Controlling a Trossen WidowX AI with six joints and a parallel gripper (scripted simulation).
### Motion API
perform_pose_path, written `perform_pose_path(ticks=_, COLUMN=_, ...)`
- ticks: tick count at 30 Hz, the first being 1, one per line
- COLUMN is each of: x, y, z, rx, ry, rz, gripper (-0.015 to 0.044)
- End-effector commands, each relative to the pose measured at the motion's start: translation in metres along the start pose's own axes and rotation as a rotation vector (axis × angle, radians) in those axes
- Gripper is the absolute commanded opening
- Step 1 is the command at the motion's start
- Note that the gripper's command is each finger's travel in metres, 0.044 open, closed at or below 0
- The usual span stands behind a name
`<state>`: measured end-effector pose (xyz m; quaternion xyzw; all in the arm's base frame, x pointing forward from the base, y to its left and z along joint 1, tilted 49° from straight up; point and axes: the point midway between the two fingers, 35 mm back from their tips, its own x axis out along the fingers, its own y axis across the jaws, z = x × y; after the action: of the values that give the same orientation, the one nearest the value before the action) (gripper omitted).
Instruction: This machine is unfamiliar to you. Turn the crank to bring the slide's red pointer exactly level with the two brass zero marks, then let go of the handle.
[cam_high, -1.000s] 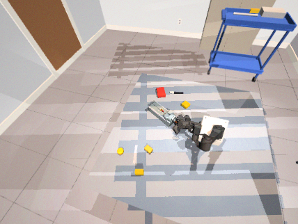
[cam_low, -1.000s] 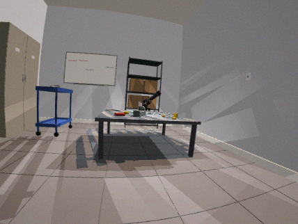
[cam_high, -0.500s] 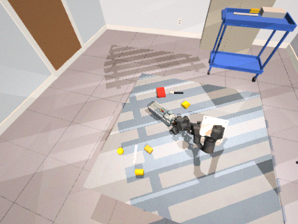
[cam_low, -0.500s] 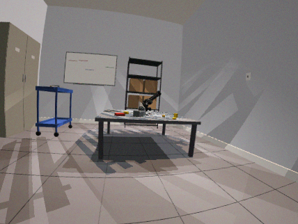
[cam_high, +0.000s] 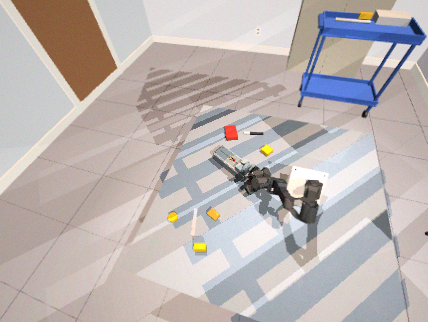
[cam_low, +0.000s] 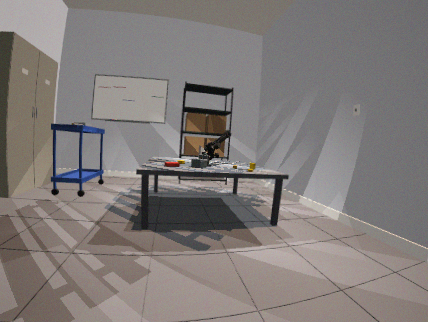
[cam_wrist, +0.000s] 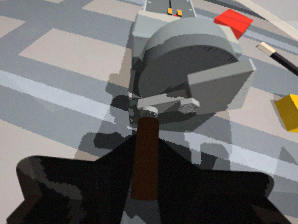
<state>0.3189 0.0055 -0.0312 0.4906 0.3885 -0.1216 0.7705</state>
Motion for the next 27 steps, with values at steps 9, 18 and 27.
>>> perform_pose_path(ticks=9, x=-0.013, y=0.005, z=0.013, rx=-0.006, ry=-0.002, rz=0.006, gripper=0.0000)
perform_pose_path(ticks=18, x=-0.023, y=0.001, z=0.023, rx=-0.007, ry=-0.002, rz=0.006, gripper=0.0000)
perform_pose_path(ticks=27, x=-0.030, y=-0.010, z=0.031, rx=-0.007, ry=-0.002, rz=0.005, gripper=0.0000)
